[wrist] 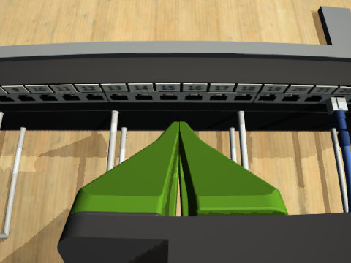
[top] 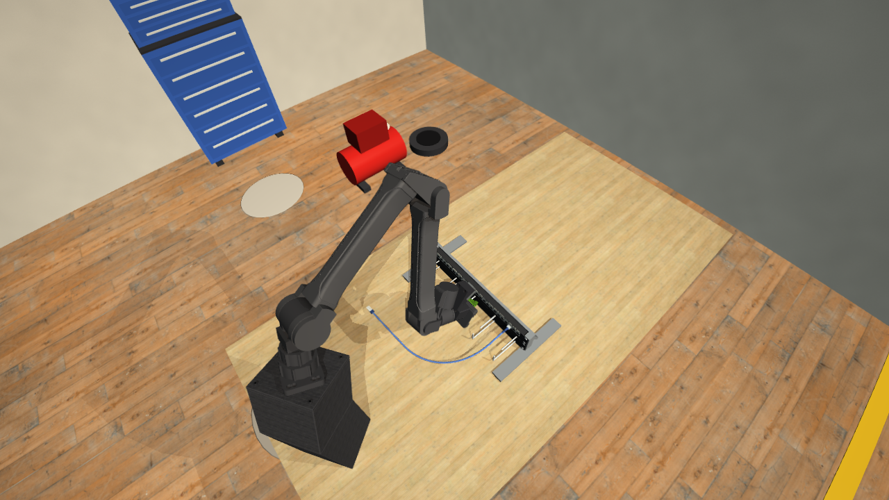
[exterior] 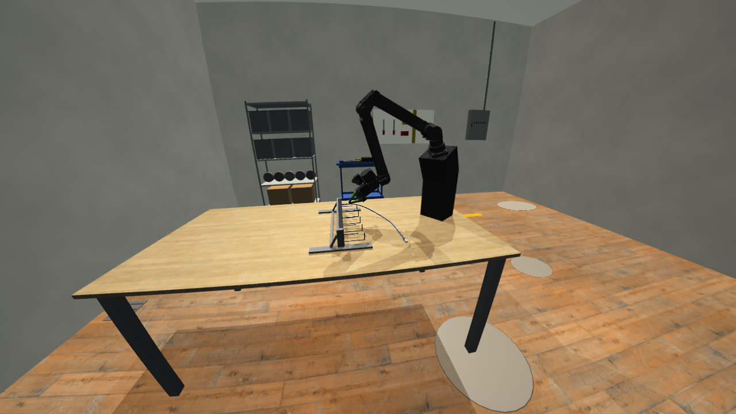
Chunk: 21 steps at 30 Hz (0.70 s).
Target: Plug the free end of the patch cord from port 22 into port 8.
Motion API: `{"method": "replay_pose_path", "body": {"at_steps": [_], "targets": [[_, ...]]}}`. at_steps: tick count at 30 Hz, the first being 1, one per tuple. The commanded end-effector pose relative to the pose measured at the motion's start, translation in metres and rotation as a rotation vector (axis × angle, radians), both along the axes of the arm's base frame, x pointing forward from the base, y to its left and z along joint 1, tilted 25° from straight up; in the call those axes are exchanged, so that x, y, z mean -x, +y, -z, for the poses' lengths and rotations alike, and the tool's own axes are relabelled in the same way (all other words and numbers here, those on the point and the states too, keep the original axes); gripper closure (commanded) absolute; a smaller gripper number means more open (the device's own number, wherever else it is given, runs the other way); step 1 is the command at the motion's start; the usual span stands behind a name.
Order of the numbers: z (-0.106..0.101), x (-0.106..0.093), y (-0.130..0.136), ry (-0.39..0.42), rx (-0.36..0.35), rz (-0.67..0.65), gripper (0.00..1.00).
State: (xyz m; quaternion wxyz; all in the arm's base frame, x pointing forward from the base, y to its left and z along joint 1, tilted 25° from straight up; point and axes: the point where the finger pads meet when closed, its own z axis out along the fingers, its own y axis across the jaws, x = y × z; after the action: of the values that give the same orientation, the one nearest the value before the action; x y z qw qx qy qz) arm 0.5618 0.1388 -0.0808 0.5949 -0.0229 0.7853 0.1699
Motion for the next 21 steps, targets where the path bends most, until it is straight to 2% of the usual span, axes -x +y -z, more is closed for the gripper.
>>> {"method": "replay_pose_path", "body": {"at_steps": [1, 21], "targets": [[-0.0046, 0.0031, 0.0024, -0.008, -0.015, 0.0, 1.0], [-0.0015, 0.0024, -0.0002, -0.009, -0.016, 0.005, 1.0]]}}
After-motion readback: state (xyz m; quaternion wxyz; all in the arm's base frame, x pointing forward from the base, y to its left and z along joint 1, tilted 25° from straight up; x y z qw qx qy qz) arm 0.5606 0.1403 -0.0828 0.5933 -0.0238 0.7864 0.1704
